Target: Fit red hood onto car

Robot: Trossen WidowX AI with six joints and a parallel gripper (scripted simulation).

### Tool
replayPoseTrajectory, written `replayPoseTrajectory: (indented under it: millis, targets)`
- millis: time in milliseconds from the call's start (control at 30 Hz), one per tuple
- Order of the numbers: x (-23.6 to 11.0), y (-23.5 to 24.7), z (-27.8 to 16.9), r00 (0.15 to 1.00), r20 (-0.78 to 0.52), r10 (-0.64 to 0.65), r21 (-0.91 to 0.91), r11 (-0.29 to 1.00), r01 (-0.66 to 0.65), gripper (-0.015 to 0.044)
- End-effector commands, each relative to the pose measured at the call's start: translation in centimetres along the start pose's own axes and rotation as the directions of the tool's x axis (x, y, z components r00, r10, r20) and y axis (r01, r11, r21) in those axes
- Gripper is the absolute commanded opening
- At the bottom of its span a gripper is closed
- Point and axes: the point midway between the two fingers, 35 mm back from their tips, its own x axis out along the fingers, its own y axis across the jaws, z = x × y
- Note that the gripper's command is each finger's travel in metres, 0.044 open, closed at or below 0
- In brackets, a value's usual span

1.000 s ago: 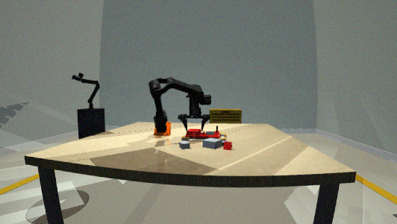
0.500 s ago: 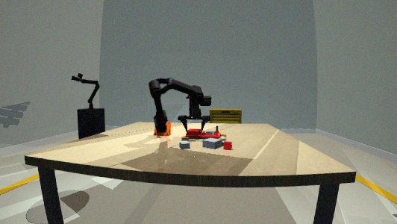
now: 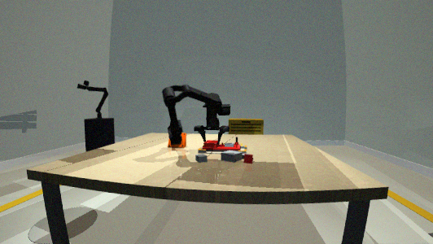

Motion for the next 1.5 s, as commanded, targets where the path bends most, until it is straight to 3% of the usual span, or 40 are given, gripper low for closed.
replayPoseTrajectory:
  millis: [0, 233, 1467]
  targets:
    - [-0.2, 0.0, 0.0, 1.000, 0.000, 0.000, 0.000, 1.000, 0.000, 0.0163]
    - [-0.8, 0.0, 0.0, 1.000, 0.000, 0.000, 0.000, 1.000, 0.000, 0.0000]
    - [-7.2, 0.0, 0.1, 1.000, 0.001, 0.001, -0.001, 1.000, -0.001, 0.0000]
